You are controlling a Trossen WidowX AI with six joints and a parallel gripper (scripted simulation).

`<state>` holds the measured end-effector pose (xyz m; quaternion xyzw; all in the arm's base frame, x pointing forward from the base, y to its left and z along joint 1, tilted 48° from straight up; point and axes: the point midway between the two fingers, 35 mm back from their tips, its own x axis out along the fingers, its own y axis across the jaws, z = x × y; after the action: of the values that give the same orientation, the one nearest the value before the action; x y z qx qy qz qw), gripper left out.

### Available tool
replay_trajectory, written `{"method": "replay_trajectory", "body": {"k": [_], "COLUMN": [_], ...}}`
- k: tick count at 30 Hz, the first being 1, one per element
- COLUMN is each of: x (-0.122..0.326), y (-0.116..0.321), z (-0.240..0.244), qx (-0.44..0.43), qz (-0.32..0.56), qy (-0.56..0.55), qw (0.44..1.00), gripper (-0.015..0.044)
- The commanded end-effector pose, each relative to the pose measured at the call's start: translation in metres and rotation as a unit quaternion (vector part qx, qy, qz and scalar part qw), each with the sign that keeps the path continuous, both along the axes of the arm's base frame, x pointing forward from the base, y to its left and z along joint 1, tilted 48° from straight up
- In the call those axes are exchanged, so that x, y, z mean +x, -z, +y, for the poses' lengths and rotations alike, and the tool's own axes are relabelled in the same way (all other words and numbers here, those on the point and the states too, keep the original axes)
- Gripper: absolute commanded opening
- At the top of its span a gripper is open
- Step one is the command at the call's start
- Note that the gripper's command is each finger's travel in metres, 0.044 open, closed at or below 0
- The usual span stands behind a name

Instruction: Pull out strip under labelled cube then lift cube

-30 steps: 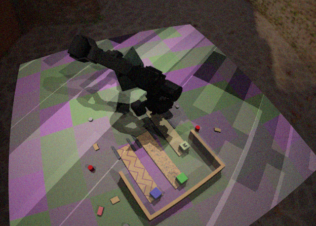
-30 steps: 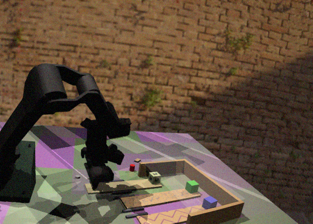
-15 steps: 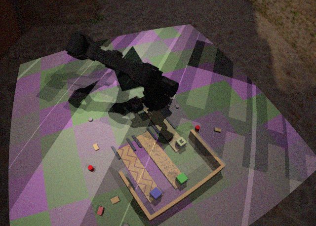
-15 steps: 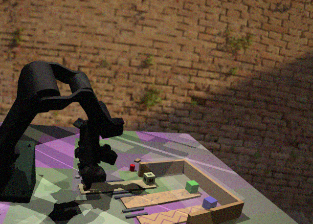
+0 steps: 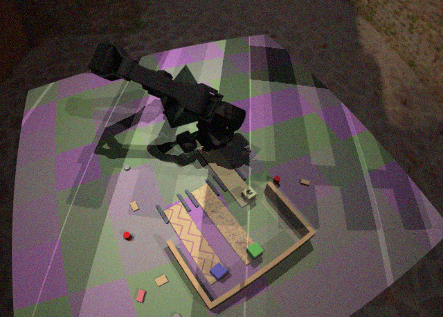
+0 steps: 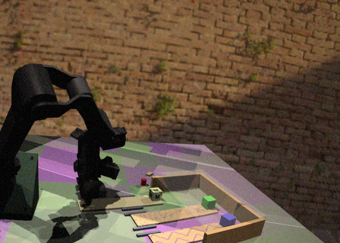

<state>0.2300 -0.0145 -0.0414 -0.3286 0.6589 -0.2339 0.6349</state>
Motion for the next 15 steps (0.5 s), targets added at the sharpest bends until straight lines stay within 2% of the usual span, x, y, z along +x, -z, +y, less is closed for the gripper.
{"method": "replay_trajectory", "body": {"k": [1, 15], "x": [-0.014, -0.034], "y": [0.002, -0.001], "z": [-0.006, -0.008], "qx": [-0.002, -0.002], "qz": [0.01, 0.011], "qy": [0.01, 0.01], "qw": [1.0, 1.0], "gripper": [0.0, 0.0]}}
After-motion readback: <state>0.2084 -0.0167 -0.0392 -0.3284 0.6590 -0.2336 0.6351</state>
